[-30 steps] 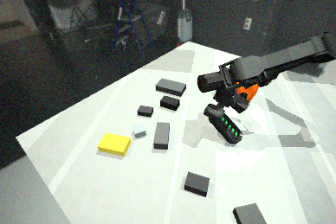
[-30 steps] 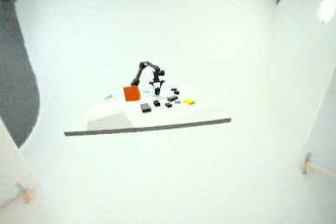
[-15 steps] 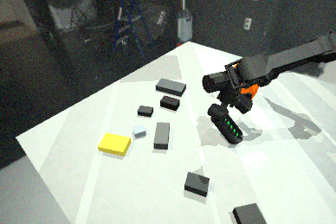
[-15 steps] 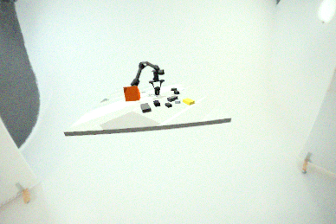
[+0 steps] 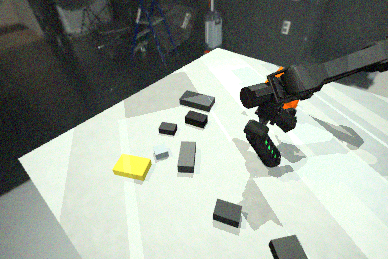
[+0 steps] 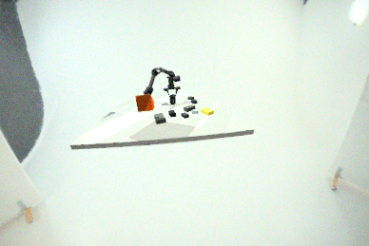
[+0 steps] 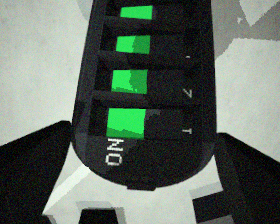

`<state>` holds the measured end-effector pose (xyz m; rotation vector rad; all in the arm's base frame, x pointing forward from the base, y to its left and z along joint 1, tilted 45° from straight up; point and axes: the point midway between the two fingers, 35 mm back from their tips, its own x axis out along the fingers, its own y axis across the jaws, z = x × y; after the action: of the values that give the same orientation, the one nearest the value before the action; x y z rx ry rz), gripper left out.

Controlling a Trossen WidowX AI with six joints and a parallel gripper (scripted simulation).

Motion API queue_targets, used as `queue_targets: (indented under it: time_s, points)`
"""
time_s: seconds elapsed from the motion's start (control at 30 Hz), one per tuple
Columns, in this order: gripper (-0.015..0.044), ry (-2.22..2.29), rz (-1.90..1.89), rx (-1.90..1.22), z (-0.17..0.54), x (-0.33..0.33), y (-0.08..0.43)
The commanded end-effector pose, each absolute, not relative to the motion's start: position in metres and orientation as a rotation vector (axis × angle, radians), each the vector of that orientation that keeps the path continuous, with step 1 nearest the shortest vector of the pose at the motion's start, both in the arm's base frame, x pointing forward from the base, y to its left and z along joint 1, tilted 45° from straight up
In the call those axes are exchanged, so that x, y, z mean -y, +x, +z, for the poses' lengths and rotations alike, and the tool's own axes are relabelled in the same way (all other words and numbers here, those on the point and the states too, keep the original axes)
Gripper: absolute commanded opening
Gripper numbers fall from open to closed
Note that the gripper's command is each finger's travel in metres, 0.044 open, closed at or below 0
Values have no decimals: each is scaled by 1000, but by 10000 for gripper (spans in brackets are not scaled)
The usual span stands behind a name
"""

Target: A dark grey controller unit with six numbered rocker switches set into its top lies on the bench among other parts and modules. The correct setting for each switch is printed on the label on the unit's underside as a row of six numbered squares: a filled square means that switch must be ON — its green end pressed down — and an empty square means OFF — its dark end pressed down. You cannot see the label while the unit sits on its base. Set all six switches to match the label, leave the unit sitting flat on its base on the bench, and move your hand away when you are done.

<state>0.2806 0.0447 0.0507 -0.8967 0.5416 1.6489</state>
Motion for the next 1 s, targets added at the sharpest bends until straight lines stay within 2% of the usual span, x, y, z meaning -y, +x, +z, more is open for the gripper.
queue_targets:
  time_s: [0.0,0.97]
  points:
    - [337,-891,1652,-544,55,-49,279]
    - [338,-943,1629,-585,76,-60,274]
